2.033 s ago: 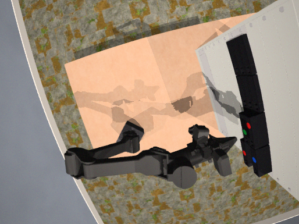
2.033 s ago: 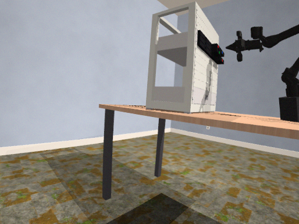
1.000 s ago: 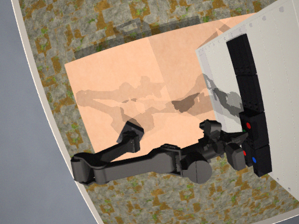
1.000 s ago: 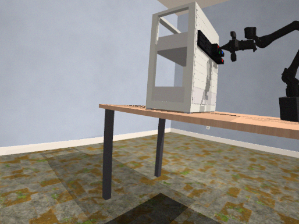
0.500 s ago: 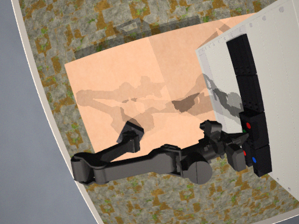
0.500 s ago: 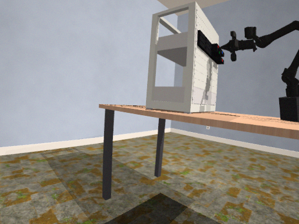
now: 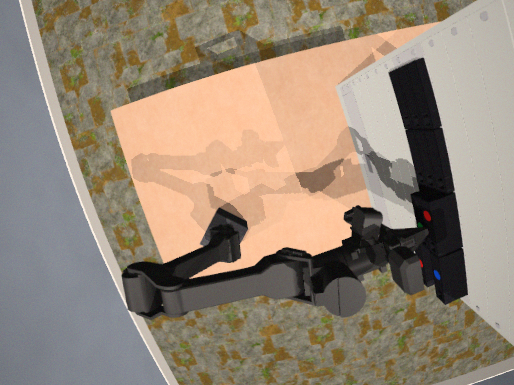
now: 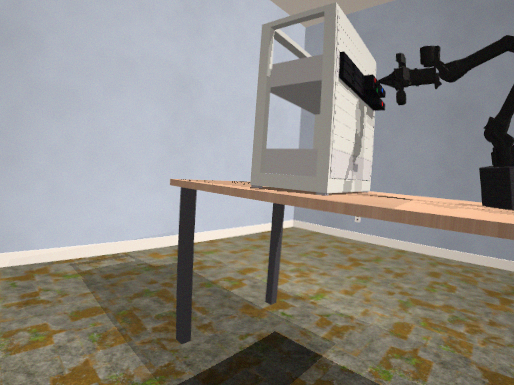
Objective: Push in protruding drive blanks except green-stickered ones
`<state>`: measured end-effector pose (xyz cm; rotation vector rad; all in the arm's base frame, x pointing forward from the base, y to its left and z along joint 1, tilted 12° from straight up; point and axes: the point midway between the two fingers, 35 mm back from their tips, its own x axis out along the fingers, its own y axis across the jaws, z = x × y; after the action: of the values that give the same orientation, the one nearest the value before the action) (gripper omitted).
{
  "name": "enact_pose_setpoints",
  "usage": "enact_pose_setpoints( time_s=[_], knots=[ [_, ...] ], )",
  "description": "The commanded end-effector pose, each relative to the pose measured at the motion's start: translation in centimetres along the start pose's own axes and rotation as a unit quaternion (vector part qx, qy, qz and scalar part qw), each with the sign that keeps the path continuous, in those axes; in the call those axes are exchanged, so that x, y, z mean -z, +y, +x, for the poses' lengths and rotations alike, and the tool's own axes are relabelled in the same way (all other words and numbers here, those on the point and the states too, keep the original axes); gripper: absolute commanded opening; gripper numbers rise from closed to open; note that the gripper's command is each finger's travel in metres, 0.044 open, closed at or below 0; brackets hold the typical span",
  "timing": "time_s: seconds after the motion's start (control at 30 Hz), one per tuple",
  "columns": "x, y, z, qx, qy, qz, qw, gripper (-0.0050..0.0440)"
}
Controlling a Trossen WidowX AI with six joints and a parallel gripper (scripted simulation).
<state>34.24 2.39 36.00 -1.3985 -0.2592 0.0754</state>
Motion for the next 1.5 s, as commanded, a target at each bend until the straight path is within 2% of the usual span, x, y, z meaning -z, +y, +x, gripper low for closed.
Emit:
enact_pose_setpoints(
  time_s=[0.0, 1.47],
  knots=[
    [-0.2, -1.0, 0.3, 0.011, -0.002, -0.003, 1.0, 0.0],
    [-0.3, -1.2, 1.7, 0.011, -0.002, -0.003, 1.0, 0.0]
  ],
)
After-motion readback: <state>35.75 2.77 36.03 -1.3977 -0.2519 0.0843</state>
